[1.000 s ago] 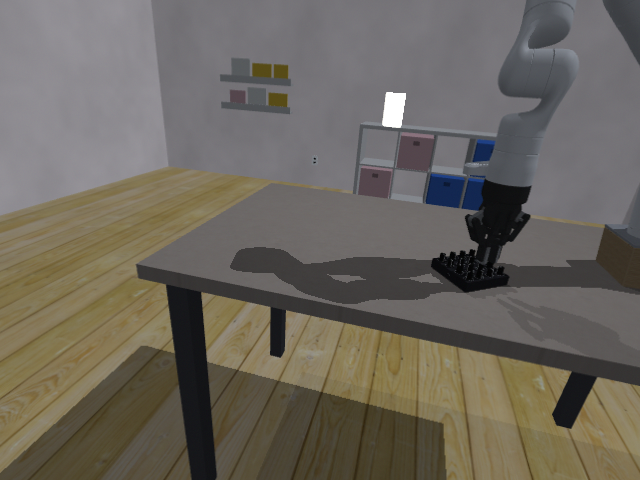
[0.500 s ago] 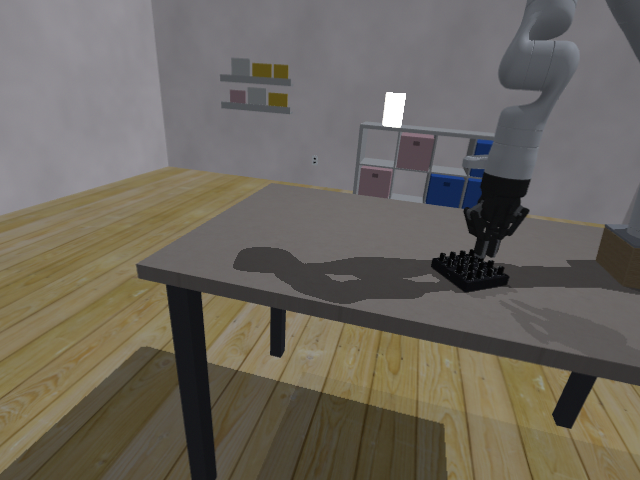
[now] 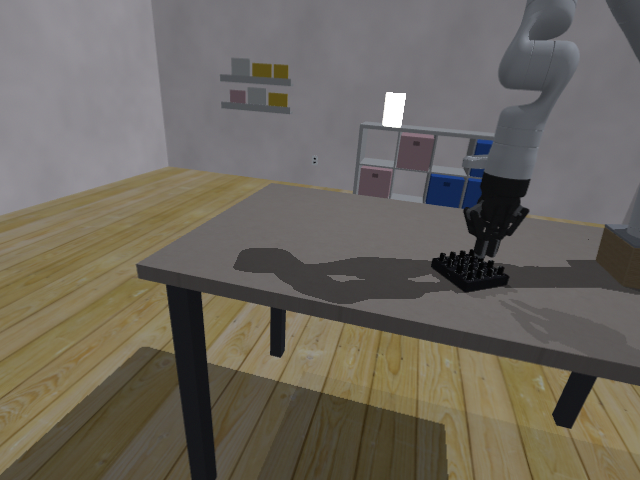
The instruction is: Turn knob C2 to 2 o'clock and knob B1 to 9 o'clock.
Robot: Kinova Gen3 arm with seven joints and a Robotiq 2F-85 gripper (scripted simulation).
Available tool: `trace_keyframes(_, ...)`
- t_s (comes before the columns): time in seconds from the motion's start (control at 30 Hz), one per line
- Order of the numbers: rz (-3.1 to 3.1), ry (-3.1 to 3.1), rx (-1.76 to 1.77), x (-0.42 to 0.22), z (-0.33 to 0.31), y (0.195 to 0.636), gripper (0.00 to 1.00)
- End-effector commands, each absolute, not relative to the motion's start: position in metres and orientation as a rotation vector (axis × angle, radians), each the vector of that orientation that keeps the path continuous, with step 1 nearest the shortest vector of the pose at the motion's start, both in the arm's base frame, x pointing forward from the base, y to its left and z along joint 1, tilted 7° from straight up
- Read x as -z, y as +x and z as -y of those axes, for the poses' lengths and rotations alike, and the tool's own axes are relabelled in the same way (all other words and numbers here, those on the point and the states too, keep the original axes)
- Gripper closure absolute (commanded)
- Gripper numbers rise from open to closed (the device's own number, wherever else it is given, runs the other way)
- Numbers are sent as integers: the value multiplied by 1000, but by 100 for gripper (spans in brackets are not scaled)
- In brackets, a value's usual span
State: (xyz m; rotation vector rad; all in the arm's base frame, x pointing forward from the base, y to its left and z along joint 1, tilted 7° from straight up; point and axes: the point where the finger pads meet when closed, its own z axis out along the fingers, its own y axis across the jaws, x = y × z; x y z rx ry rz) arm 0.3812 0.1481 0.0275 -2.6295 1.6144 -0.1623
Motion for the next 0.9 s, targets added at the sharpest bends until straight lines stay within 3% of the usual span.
trace_keyframes(0.0,-1615,-2627,164,-28,-148,382,81)
trace_keyframes(0.87,-1688,-2560,186,-27,-149,388,81)
